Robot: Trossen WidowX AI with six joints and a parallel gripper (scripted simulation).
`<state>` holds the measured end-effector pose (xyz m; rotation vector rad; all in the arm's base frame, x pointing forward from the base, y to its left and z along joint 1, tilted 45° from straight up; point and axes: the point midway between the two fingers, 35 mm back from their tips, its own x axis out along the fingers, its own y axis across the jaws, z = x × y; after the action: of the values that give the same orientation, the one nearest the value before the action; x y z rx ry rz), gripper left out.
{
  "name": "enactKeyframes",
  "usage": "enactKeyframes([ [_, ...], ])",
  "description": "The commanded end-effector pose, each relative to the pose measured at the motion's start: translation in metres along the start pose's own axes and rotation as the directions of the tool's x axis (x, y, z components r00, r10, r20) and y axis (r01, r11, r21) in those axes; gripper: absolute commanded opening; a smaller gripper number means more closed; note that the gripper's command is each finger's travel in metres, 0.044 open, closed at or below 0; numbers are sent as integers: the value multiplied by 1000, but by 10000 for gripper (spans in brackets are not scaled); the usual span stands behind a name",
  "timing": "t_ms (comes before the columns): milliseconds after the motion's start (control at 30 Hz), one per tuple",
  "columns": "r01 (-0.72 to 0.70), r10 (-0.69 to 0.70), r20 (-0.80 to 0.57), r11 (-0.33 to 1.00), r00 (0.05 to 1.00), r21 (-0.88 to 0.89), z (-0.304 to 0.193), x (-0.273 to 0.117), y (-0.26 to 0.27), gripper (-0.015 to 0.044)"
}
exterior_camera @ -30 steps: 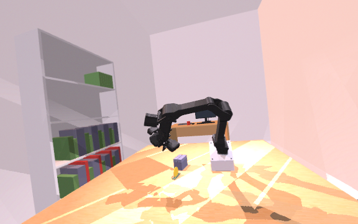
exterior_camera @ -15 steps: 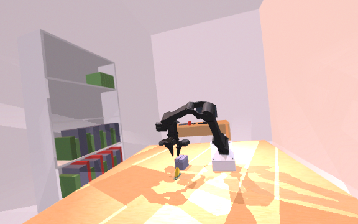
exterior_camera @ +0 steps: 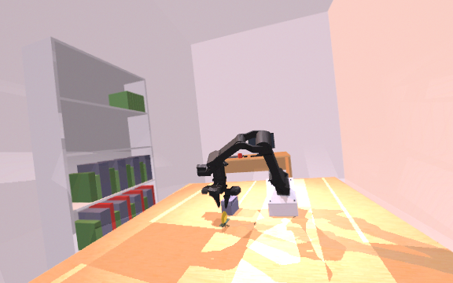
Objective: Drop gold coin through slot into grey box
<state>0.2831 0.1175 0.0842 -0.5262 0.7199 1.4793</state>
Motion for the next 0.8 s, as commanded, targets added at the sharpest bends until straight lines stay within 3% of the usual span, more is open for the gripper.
enactKeyframes([
  [0, -4, 4, 5, 1000, 1000, 11, -1, 5, 2, 161],
  [767, -4, 3, 5, 1000, 1000, 11, -1, 42, 1, 161],
])
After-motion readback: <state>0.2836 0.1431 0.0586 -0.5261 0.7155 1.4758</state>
